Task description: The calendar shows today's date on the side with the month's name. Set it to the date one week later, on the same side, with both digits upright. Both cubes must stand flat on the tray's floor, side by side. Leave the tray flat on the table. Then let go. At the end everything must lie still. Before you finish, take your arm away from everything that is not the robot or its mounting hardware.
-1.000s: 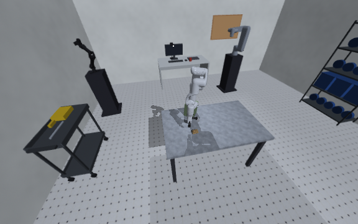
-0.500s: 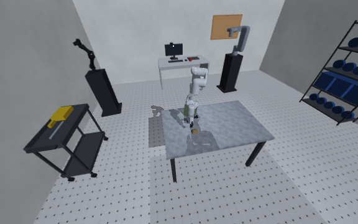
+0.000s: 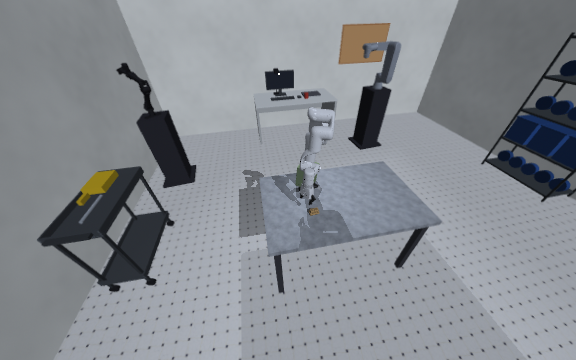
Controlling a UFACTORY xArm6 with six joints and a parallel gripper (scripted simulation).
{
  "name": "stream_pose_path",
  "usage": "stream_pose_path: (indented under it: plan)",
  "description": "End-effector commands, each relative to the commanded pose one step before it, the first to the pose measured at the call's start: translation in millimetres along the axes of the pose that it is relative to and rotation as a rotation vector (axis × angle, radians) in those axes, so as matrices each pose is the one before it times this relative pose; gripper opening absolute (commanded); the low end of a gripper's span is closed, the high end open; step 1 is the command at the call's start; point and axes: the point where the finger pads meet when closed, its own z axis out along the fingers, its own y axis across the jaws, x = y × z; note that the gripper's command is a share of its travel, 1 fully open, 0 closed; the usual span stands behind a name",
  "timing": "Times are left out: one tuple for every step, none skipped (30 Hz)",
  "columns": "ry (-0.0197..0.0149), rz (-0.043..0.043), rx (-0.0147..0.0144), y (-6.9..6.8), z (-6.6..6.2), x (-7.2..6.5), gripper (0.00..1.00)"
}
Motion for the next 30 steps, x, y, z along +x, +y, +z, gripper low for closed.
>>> stream_pose_path:
  plan:
    - [0.01679, -0.15401, -0.04954, 3.53, -0.45, 0.06, 1.0]
    - [0.0, -0.0384, 0.00001, 0.75, 0.1, 0.15, 1.0]
    - [0.0, -0.02713, 0.0, 0.53, 0.07, 0.09, 1.0]
    - [0.0, -0.02549, 0.0, 0.5, 0.07, 0.07, 1.0]
    - [0.0, -0.02693, 0.0, 0.53, 0.07, 0.06, 1.0]
    - [0.0, 0.0, 0.0, 0.0, 0.0, 0.0, 1.0]
    - [0.0, 0.0, 0.0, 0.0, 0.0, 0.0, 1.0]
    - [0.0, -0.06378, 0.00001, 1.26, 0.17, 0.11, 1.0]
    - [0.0, -0.03809, 0.00001, 0.76, 0.1, 0.02, 1.0]
    - [0.0, -0.02039, 0.0, 0.41, 0.05, 0.0, 1.0]
    - [0.0, -0.02336, 0.0, 0.46, 0.06, -0.01, 1.0]
    - [0.0, -0.00845, 0.0, 0.17, 0.02, -0.01, 1.0]
    - [0.0, -0.04486, 0.00001, 0.89, 0.12, -0.05, 1.0]
    - [0.0, -0.02734, 0.0, 0.54, 0.07, -0.05, 1.0]
    - [0.0, -0.01752, 0.0, 0.35, 0.05, -0.04, 1.0]
    - [0.0, -0.03479, 0.0, 0.69, 0.09, -0.1, 1.0]
    - [0.0, -0.02629, 0.0, 0.52, 0.07, -0.09, 1.0]
    - [0.0, -0.02667, 0.0, 0.52, 0.07, -0.1, 1.0]
    - [0.0, -0.00131, 0.0, 0.03, 0.0, -0.01, 1.0]
    - [0.0, -0.05241, 0.00001, 1.02, 0.14, -0.23, 1.0]
    - [0.0, -0.02633, 0.0, 0.51, 0.07, -0.14, 1.0]
    - [0.0, -0.00953, 0.0, 0.18, 0.03, -0.06, 1.0]
    - [0.0, 0.0, 0.0, 0.0, 0.0, 0.0, 1.0]
    - [0.0, 0.0, 0.0, 0.0, 0.0, 0.0, 1.0]
    - [0.0, -0.08737, 0.00001, 1.66, 0.23, -0.52, 1.0]
    - [0.0, -0.02294, 0.0, 0.42, 0.06, -0.17, 1.0]
    - [0.0, -0.01882, 0.0, 0.35, 0.05, -0.15, 1.0]
    - [0.0, -0.02369, 0.0, 0.43, 0.06, -0.2, 1.0]
    - [0.0, -0.0209, 0.0, 0.38, 0.06, -0.18, 1.0]
    - [0.0, -0.03329, 0.0, 0.59, 0.09, -0.3, 1.0]
